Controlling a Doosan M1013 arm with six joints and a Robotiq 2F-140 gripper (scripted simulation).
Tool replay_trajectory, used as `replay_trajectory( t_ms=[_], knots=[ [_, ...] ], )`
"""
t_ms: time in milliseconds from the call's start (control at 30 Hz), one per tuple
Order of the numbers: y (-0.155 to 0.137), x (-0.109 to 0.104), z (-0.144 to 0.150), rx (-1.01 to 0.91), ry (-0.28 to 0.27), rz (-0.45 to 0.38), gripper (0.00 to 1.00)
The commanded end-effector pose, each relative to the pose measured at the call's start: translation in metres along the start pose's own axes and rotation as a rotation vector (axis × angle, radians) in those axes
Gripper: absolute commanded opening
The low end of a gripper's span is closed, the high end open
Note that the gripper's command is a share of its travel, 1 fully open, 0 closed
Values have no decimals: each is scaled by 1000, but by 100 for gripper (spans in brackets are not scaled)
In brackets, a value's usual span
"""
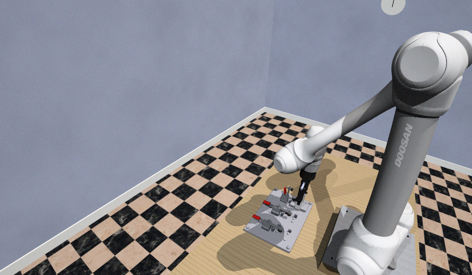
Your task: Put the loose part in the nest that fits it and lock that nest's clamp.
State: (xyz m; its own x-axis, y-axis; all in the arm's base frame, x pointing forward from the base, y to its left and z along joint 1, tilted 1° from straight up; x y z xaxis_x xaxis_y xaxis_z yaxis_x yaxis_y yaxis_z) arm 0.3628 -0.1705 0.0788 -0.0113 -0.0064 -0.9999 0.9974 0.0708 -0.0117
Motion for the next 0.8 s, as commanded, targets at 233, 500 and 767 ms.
replay_trajectory(
  t_ms=[233,500,767],
  knots=[
    [-1,2,1,0,1,1,10],
    [0,2,2,0,1,1,10],
    [0,2,3,0,1,1,10]
  ],
)
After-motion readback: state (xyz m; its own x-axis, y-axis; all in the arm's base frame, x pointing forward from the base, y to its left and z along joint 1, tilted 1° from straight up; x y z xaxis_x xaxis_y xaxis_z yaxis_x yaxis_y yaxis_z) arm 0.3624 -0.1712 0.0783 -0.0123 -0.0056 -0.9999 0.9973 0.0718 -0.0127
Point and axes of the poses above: the point where the finger pads meet when closed, its own x axis out along the fingers, its own z axis across the jaws, y = z × x, the point moved 9 cm from there along -x, back along the fingers, and after that the axes turned 13 degrees about -x, right-handed, at the moved point
